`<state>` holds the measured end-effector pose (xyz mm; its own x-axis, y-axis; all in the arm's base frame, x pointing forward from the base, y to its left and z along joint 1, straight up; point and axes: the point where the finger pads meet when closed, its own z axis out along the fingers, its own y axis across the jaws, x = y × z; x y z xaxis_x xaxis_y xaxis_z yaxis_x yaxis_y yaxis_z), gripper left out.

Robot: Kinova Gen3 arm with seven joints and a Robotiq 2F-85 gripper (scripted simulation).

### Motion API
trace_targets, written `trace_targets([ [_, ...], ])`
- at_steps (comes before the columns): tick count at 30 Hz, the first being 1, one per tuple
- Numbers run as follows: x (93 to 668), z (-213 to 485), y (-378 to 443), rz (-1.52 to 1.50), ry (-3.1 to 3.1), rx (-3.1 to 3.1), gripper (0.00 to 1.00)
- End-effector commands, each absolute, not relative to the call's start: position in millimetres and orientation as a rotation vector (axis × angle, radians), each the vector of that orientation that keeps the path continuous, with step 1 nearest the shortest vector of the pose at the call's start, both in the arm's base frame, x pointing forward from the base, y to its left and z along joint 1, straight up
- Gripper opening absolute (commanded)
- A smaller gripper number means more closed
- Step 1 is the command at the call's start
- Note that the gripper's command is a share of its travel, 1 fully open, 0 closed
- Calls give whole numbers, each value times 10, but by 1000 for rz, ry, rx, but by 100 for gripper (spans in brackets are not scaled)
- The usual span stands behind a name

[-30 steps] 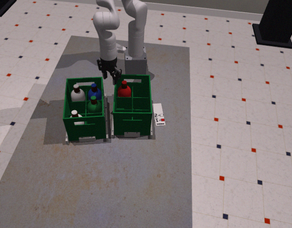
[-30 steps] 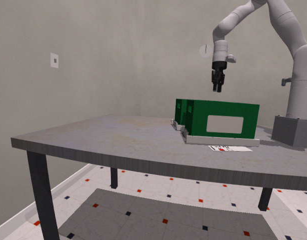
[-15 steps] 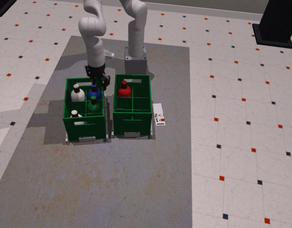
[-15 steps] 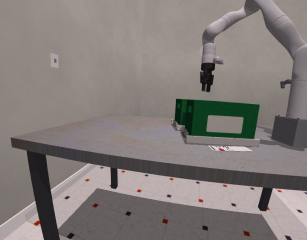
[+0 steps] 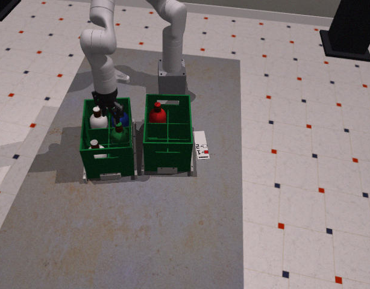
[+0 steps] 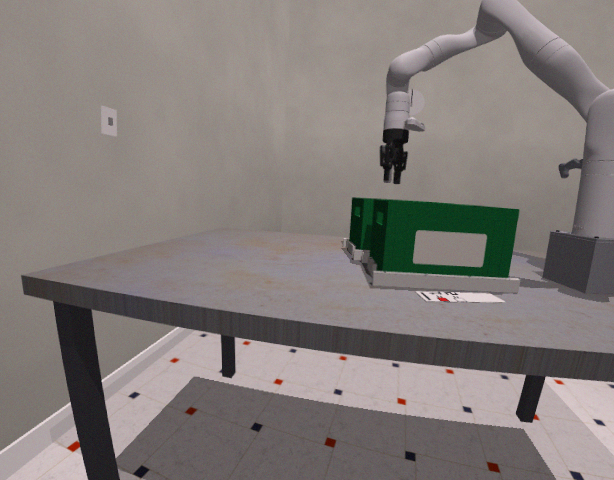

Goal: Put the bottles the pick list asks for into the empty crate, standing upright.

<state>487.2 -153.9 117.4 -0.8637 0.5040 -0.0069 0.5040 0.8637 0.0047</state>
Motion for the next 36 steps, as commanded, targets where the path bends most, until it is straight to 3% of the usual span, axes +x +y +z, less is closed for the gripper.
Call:
trace_targets([
  [1,4938,1183,-1582,4,3026,817,67],
  [16,5528,1189,-2046,4,3025,817,67],
  [36,5539,1083,-2055,4,3025,817,67],
])
